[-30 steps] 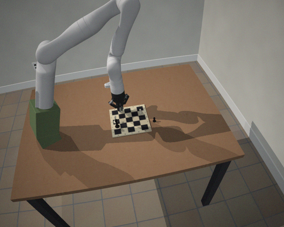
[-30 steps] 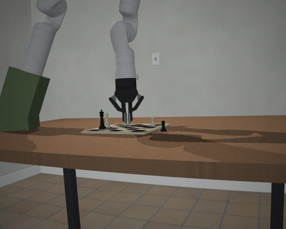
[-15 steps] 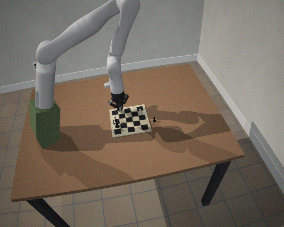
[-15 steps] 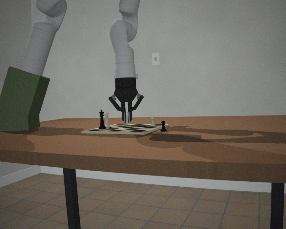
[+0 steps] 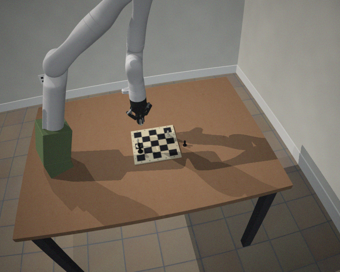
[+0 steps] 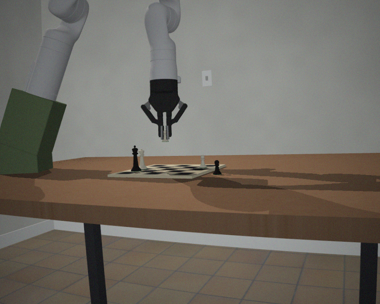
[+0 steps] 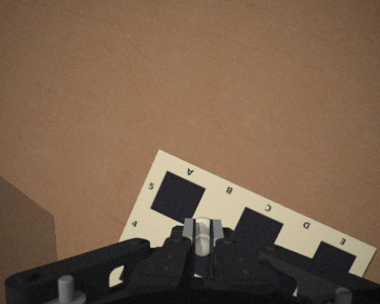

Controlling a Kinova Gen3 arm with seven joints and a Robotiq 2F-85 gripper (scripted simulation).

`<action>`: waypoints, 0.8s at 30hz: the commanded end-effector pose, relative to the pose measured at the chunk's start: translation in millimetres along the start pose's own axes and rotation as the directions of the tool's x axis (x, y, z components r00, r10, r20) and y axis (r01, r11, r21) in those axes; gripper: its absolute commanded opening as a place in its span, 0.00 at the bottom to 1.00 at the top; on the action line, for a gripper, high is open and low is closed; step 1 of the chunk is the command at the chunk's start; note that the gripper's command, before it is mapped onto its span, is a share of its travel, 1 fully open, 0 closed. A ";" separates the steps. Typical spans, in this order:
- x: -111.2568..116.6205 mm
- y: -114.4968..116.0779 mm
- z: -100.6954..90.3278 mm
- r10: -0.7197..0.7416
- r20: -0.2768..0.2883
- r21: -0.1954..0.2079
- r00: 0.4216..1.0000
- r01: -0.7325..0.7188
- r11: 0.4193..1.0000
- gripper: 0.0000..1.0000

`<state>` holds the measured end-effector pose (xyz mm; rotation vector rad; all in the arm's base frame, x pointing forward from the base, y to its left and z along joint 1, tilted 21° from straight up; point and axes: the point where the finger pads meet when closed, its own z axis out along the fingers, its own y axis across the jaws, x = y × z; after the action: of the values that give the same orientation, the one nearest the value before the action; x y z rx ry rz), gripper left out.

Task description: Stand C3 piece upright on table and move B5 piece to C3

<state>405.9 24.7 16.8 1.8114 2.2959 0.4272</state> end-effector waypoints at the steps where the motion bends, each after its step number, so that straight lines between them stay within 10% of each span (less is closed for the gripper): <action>1: -2.9 9.0 -17.5 -0.002 0.010 -0.025 1.000 0.002 1.000 0.00; 24: -18.8 12.0 -33.7 -0.084 0.008 -0.026 0.996 0.084 0.996 0.00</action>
<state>405.4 18.4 51.5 1.7009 2.3460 0.4371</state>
